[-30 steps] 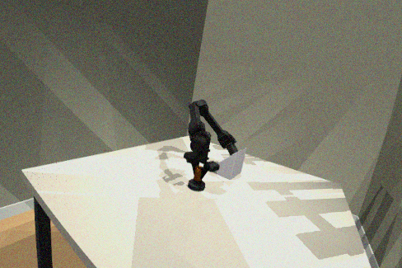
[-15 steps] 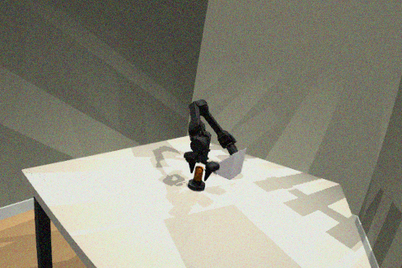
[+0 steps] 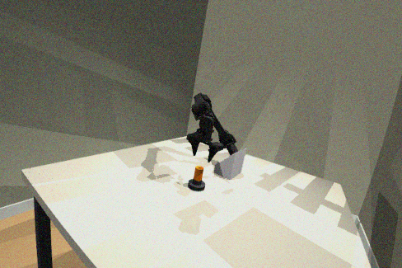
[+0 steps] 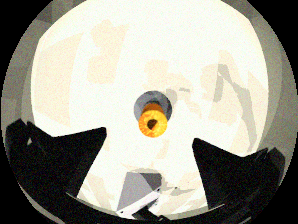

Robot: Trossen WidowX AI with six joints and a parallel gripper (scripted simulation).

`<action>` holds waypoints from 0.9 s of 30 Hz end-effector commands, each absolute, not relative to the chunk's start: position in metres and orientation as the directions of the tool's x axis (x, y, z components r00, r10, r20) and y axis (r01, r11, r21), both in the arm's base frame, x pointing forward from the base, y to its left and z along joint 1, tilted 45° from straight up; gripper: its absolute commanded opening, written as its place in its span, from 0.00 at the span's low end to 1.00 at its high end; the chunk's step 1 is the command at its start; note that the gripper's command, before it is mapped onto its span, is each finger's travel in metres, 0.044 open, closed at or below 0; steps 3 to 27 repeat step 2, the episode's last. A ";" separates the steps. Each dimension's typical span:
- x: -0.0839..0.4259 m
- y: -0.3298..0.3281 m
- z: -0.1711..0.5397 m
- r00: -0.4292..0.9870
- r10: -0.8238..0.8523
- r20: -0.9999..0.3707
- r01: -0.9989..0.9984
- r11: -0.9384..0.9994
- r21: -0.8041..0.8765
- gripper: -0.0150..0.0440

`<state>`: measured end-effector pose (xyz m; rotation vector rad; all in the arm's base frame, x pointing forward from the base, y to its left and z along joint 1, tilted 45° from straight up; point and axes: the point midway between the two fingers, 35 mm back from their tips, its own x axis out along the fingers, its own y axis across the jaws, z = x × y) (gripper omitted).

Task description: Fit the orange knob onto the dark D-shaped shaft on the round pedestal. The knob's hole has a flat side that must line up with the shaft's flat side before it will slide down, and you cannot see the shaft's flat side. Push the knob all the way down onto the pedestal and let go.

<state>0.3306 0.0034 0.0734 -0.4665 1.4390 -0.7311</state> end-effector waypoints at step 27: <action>0.330 0.004 0.074 -0.037 -0.696 -0.717 0.174 0.702 -0.690 1.00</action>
